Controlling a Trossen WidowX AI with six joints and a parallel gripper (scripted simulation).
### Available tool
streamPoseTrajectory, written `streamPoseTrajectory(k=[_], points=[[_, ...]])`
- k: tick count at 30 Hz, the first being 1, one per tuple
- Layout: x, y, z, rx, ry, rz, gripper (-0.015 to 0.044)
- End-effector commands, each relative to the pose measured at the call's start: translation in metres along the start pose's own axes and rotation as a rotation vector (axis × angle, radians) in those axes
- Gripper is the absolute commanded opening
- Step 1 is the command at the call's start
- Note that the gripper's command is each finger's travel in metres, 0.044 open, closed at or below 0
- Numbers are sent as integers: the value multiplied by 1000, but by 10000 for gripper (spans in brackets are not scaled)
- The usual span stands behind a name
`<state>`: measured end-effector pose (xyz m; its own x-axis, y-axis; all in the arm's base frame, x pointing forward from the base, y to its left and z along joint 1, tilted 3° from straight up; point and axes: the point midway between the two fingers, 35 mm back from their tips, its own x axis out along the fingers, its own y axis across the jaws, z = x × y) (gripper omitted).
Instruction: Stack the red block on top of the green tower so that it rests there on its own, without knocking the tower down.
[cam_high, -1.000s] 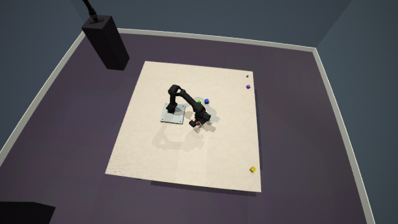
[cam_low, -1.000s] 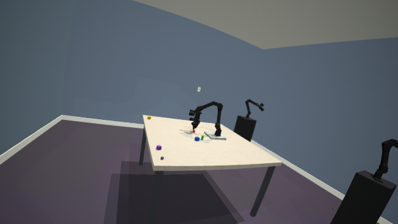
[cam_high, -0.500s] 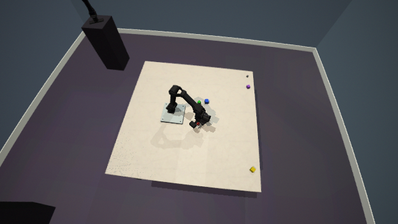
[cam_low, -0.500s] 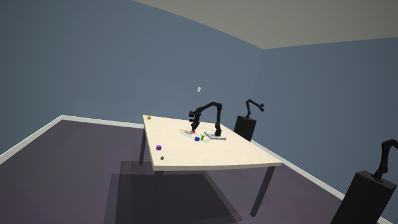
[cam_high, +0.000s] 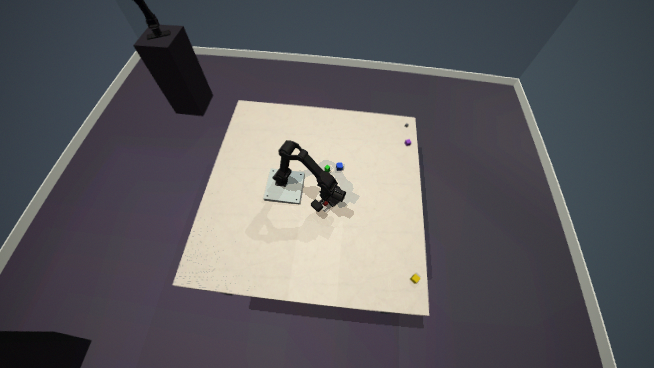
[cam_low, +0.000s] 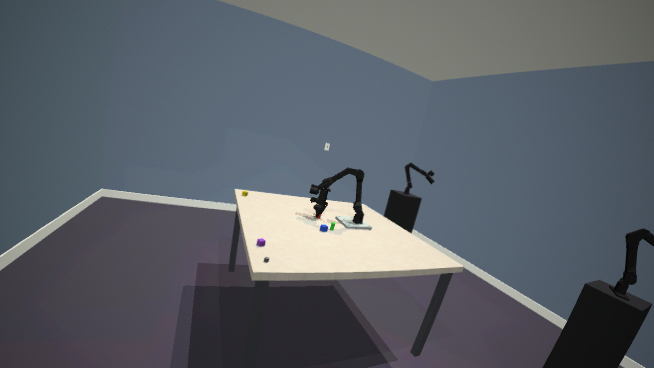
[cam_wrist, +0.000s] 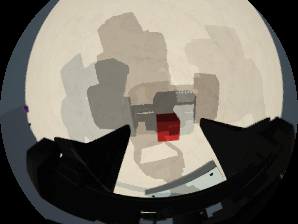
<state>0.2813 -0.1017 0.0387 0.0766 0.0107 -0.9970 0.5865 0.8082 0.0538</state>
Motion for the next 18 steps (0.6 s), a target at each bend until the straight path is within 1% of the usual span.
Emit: streamPoseTrajectory(k=[1,10,18], points=[[2,-1,-1,5,4,-5,440],[1,-1,-1,5,4,-5,440],[1,-1,-1,5,4,-5,230]])
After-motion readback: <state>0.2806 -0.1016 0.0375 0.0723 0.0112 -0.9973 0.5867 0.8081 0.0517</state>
